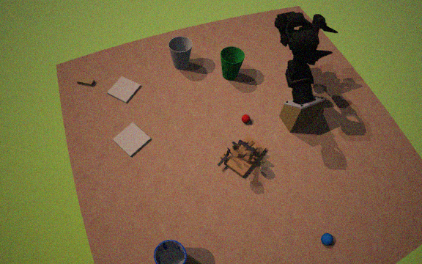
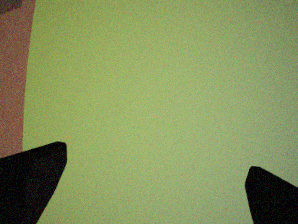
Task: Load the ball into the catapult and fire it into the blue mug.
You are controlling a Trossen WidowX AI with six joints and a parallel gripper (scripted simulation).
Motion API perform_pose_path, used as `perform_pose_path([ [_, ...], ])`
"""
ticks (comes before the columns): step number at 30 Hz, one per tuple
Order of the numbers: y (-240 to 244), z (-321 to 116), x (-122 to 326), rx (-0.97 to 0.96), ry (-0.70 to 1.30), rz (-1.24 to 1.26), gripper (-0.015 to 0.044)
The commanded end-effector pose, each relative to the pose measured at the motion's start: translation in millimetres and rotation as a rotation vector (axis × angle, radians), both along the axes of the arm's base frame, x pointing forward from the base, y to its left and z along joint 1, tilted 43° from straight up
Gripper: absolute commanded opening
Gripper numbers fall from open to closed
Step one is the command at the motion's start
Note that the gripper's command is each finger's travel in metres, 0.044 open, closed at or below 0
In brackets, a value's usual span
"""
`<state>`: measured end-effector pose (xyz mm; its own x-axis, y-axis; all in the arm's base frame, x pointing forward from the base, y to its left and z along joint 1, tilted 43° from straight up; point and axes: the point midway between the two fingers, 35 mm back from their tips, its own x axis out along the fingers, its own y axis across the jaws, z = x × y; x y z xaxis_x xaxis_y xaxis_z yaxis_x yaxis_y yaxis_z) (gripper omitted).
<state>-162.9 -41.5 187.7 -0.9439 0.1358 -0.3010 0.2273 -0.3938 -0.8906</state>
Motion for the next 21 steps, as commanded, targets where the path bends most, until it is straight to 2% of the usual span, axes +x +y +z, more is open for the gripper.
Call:
perform_pose_path([
  [1,-0.5,0.2,0.0,-0.001,0.0,0.002,0.0426],
  [2,-1.9,0.7,0.0,-0.004,-0.001,0.006,0.044],
  [21,-83.2,24.9,15.0,-0.131,-0.059,0.291,0.044],
])
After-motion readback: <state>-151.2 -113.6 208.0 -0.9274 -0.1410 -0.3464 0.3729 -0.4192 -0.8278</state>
